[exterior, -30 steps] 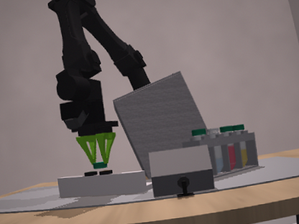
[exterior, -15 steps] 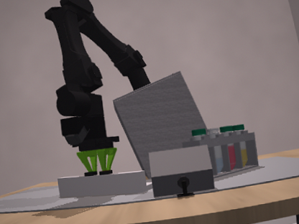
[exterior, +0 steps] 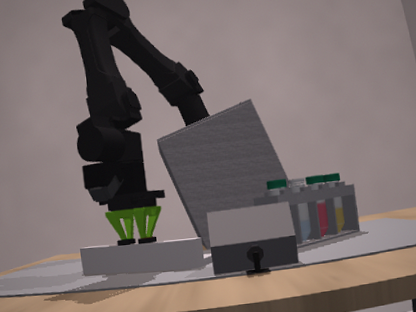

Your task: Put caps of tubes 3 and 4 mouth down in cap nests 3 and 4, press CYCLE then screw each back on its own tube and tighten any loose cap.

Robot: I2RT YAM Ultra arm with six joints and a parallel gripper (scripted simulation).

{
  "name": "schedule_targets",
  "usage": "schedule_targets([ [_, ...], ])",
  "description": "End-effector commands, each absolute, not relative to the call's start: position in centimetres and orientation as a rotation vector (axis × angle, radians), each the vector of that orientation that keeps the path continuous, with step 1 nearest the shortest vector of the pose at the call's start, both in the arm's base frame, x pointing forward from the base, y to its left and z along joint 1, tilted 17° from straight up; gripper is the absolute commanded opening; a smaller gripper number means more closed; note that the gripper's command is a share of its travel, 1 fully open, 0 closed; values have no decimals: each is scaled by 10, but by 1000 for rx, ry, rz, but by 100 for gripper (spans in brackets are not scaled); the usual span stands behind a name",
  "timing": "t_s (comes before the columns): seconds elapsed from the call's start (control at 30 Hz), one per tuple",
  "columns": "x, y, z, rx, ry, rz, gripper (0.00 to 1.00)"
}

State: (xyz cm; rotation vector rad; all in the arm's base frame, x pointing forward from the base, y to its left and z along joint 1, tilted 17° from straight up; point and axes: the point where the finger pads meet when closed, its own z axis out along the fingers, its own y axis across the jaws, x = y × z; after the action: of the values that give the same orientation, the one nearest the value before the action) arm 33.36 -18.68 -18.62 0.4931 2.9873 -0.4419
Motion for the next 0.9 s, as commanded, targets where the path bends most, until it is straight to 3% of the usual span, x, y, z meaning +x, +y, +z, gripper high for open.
schedule_targets([
  [0.0, 339, -188, -181, 487, 2972, -444, 0],
  [0.87, 335, -190, -184, 487, 2972, -445, 0],
])
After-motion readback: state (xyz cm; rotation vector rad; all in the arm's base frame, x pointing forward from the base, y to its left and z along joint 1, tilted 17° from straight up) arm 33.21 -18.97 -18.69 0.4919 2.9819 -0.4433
